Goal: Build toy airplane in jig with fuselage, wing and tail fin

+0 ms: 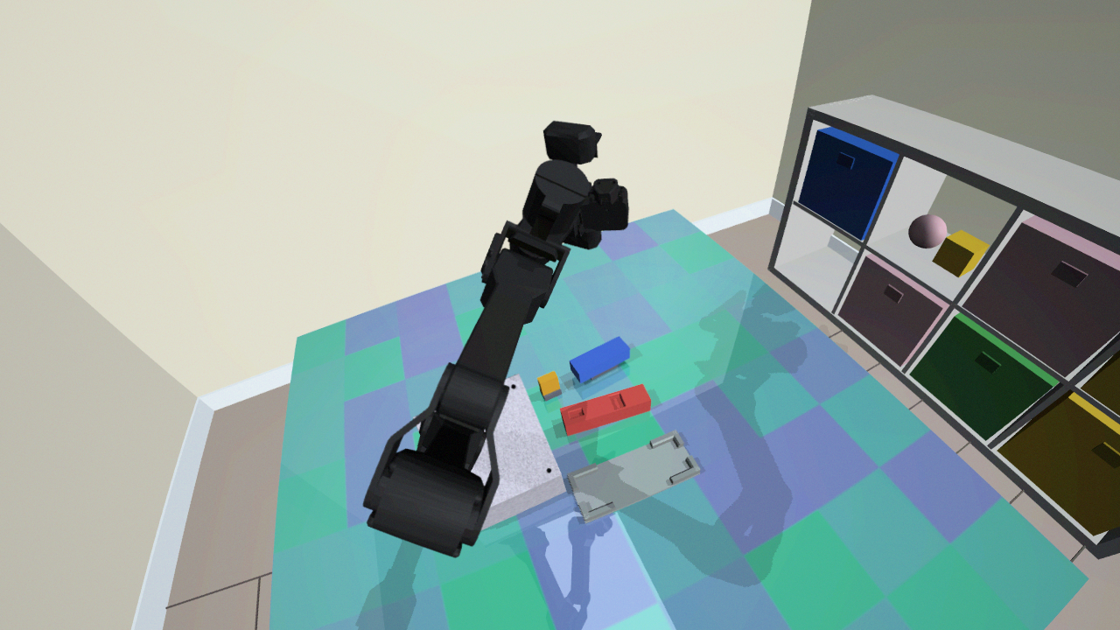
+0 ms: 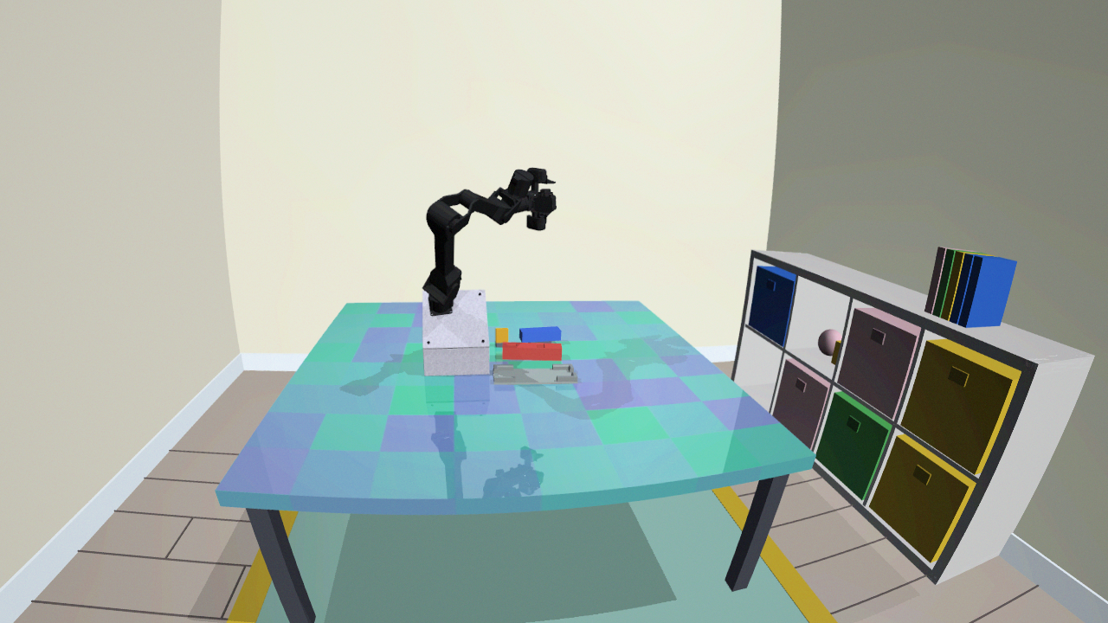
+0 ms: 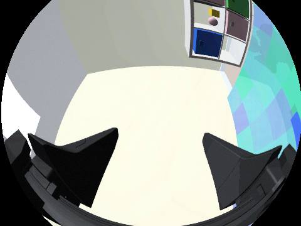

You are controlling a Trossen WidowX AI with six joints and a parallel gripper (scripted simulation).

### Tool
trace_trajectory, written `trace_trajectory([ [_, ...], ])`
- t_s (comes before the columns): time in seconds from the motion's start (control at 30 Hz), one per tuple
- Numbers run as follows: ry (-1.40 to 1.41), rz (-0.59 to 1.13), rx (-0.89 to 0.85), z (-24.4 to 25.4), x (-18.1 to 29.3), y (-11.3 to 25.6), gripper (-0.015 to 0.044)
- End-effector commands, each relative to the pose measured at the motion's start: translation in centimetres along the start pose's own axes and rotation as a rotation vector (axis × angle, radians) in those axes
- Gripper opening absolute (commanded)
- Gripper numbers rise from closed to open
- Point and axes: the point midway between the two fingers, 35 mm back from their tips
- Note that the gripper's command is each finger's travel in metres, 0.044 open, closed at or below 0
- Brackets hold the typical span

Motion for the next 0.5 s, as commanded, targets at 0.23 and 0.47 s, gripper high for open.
trace_trajectory([
  [0.23,0.079,0.003,0.261,-6.6,-1.3,-1.2,0.0440],
  [0.47,0.253,0.084,0.737,-17.6,-2.6,0.2,0.0440],
])
Point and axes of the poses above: the point midway between the two fingers, 35 mm back from their tips, its own y axis back along the fingers, its own z axis across the jaws, x = y × z, and after that the axes turned 2 degrees about y, right-handed
